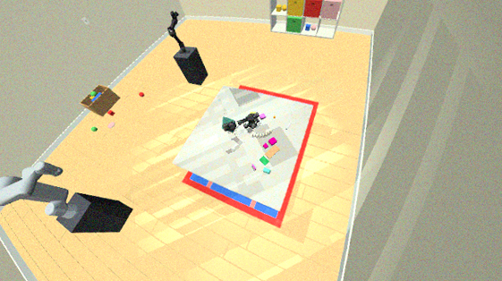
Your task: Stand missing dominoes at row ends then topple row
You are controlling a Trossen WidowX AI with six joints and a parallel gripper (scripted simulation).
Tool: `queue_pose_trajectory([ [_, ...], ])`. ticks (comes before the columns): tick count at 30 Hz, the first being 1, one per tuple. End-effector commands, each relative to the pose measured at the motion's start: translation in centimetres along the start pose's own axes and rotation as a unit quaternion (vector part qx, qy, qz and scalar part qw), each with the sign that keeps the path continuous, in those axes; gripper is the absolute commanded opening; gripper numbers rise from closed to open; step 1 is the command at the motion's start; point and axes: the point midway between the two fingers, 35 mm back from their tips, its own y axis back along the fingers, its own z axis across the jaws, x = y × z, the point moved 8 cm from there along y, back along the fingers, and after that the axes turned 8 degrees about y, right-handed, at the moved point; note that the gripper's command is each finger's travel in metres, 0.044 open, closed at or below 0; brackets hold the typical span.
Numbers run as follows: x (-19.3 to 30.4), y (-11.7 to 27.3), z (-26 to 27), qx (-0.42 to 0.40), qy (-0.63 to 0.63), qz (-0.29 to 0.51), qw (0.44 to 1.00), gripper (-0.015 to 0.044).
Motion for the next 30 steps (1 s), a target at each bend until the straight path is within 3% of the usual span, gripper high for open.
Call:
queue_pose_trajectory([
  [1, 0.1, -0.1, -0.1, 0.001, 0.003, -0.001, 1.0, 0.0107],
  [6, 0.1, 0.6, 0.0, 0.001, 0.004, -0.001, 1.0, 0.0107],
  [20, 1.2, 15.8, 0.2, 0.0, 0.005, 0.001, 1.0, 0.0107],
  [27, 1.2, 16.0, 0.2, -0.001, 0.005, 0.001, 1.0, 0.0107],
  [30, 1.5, 16.0, 0.0, -0.001, 0.081, 0.001, 0.997, 0.0107],
])
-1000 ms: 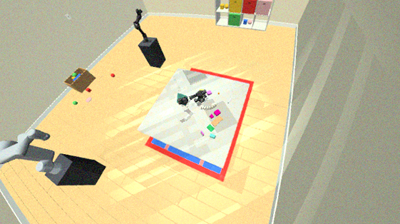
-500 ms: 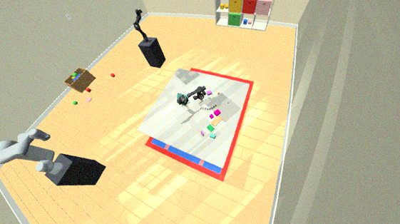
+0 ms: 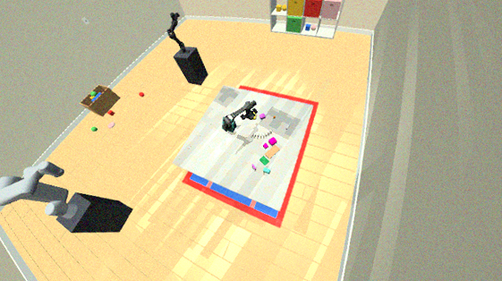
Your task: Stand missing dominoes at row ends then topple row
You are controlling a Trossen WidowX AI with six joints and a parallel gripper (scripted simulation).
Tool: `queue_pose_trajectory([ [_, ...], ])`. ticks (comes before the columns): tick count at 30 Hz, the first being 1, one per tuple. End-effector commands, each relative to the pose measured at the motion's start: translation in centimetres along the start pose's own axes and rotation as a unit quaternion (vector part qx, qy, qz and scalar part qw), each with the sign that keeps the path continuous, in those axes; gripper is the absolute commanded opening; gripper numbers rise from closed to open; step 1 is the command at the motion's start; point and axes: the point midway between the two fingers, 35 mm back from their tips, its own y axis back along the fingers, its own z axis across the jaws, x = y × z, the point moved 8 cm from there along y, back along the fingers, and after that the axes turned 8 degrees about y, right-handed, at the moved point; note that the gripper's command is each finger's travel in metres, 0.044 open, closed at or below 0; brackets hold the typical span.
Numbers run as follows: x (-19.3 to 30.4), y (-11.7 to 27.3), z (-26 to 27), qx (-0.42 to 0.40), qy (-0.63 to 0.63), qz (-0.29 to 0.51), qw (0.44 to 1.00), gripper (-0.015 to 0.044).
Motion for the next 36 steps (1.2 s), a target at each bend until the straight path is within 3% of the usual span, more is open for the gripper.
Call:
queue_pose_trajectory([
  [1, 0.4, 0.4, -0.4, 0.0, 0.111, 0.003, 0.994, 0.0107],
  [7, 1.7, 0.5, -1.3, -0.001, 0.407, 0.004, 0.913, 0.0107],
  [13, 2.9, 0.5, -2.3, -0.002, 0.665, 0.003, 0.747, 0.0107],
  [22, 3.8, 0.4, -3.1, -0.002, 0.815, 0.003, 0.58, 0.0107],
  [36, 3.8, 0.4, -3.1, -0.002, 0.818, 0.003, 0.575, 0.0107],
])
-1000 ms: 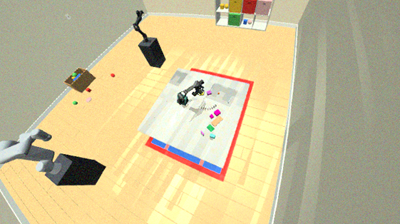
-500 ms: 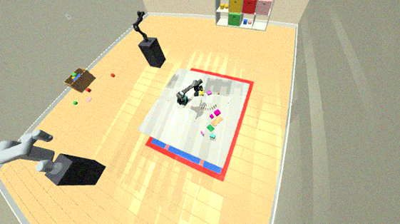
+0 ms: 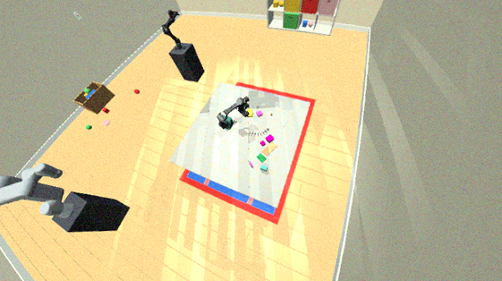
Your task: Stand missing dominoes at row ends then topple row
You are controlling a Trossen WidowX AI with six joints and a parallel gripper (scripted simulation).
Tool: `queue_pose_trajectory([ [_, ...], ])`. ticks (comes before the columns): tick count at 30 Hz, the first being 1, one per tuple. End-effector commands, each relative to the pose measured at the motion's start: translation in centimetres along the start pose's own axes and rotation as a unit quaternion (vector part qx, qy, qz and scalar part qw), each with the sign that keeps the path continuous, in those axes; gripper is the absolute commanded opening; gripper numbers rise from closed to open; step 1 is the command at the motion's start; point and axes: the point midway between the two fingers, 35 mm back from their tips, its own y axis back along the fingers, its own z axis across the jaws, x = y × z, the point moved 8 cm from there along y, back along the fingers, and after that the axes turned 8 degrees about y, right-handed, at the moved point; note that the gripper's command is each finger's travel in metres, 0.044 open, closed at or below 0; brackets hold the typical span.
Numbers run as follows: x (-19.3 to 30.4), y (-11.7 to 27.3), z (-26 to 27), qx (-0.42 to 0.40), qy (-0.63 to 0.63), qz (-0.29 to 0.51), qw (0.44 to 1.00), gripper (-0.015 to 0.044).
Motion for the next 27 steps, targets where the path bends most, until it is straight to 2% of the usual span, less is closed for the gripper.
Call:
queue_pose_trajectory([
  [1, 0.3, -0.5, 0.6, -0.005, 0.081, 0.006, 0.997, 0.0107],
  [11, 0.4, -0.6, 0.5, -0.01, 0.081, 0.001, 0.997, 0.0107],
  [27, 3.3, -3.0, -0.9, -0.105, 0.073, -0.136, 0.982, 0.0107],
])
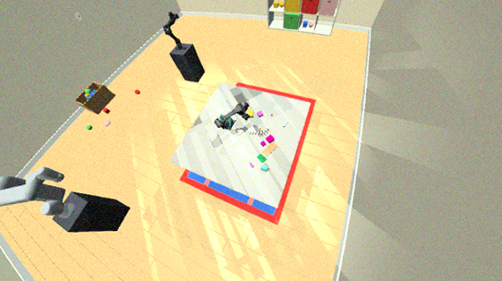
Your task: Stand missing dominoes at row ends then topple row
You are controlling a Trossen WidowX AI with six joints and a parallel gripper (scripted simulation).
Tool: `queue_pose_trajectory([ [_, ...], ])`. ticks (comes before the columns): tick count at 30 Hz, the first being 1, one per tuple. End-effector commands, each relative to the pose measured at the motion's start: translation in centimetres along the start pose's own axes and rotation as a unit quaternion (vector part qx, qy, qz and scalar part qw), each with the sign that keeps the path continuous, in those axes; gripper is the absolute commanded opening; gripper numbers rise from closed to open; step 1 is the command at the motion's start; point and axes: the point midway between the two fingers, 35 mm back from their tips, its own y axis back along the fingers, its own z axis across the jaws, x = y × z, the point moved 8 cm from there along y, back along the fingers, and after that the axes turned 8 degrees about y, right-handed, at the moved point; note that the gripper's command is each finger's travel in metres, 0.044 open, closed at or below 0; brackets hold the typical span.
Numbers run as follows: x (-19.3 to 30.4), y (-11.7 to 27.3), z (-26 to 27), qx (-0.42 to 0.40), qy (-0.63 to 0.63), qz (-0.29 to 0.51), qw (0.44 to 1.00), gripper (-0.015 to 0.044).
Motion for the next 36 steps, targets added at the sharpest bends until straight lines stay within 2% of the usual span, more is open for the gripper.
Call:
queue_pose_trajectory([
  [1, 1.1, -0.7, -0.2, -0.023, 0.003, -0.042, 0.999, 0.0107],
  [19, 4.6, -2.5, -0.7, -0.055, 0.01, -0.225, 0.973, 0.0107],
  [36, 7.5, -4.2, -0.4, -0.018, 0.027, -0.391, 0.92, 0.0107],
])
